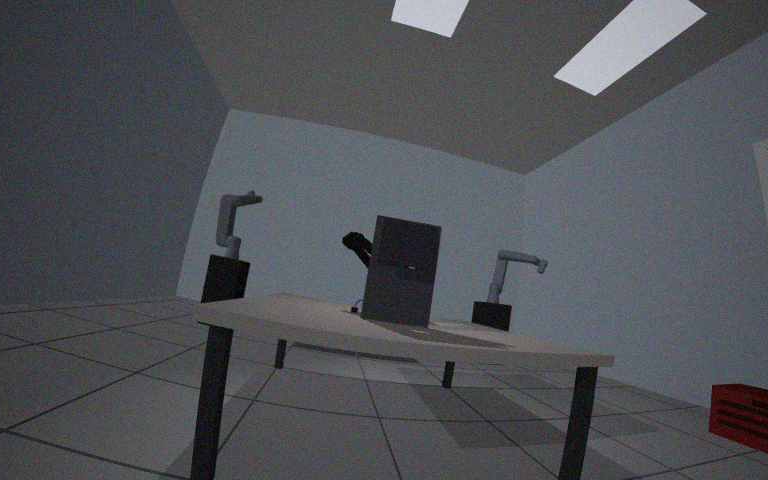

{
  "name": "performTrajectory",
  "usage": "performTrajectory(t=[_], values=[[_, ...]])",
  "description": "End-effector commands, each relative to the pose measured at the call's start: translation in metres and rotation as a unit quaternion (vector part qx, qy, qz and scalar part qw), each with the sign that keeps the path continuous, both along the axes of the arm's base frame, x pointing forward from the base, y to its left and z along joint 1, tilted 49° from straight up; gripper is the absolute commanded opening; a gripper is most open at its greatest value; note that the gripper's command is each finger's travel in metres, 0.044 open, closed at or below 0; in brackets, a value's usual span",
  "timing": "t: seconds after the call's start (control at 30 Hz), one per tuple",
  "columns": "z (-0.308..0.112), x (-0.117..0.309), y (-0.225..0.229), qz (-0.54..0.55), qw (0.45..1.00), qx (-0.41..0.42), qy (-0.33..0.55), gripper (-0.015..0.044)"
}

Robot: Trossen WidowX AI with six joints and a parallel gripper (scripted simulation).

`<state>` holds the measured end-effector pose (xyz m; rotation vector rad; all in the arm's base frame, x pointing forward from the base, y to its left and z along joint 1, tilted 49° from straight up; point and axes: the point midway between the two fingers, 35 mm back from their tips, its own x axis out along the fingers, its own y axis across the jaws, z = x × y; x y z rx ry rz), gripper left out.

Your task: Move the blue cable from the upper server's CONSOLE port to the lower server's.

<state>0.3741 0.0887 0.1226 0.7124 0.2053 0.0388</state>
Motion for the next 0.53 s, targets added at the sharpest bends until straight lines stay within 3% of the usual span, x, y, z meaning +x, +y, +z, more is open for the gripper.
performTrajectory(t=[0.0, 0.5], values=[[0.000, -0.003, 0.000, -0.001, 1.000, 0.002, 0.002, 0.0440], [0.002, -0.014, 0.002, -0.001, 1.000, 0.002, 0.002, 0.0440]])
